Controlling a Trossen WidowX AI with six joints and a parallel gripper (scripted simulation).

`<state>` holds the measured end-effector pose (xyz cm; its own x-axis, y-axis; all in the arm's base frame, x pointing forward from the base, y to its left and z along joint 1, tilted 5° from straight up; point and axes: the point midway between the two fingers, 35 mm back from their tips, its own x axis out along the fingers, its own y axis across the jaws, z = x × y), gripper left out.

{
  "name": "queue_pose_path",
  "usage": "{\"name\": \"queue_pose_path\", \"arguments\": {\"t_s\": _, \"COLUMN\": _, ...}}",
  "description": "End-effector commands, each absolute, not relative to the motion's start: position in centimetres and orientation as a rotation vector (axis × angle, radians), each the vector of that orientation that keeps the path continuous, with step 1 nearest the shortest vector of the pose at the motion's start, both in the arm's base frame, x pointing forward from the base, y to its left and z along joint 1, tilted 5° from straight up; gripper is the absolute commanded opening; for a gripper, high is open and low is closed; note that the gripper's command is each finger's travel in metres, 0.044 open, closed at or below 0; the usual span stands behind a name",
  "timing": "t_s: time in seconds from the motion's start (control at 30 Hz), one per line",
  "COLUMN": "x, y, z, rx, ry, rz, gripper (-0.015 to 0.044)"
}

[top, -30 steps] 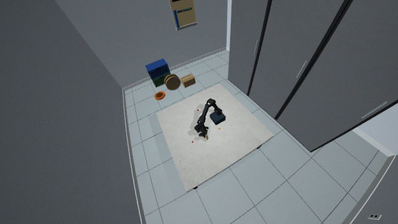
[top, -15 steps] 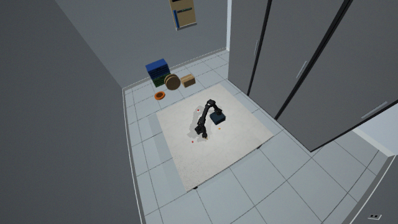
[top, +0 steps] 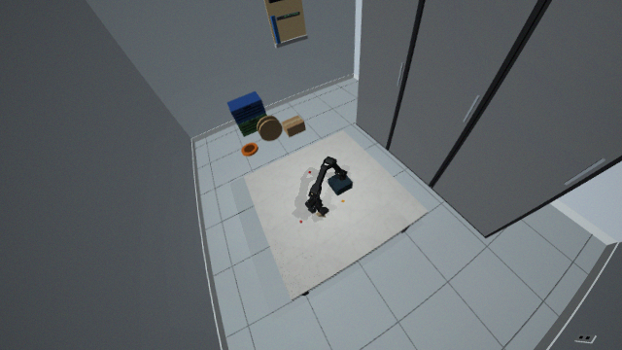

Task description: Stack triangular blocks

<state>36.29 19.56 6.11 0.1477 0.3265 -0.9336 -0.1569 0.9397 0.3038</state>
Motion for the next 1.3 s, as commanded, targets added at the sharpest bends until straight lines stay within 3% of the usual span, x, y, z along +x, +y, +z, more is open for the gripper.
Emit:
{"name": "queue_pose_path", "arguments": {"t_s": 0.0, "x": 36.33, "y": 19.71, "z": 6.16, "rx": 0.02, "ry": 1.365, "rz": 0.417, "gripper": 0.0}}
{"name": "queue_pose_path", "arguments": {"t_s": 1.27, "x": 36.07, "y": 20.06, "z": 7.09, "rx": -1.176, "ry": 1.123, "rz": 1.116, "gripper": 0.0}}
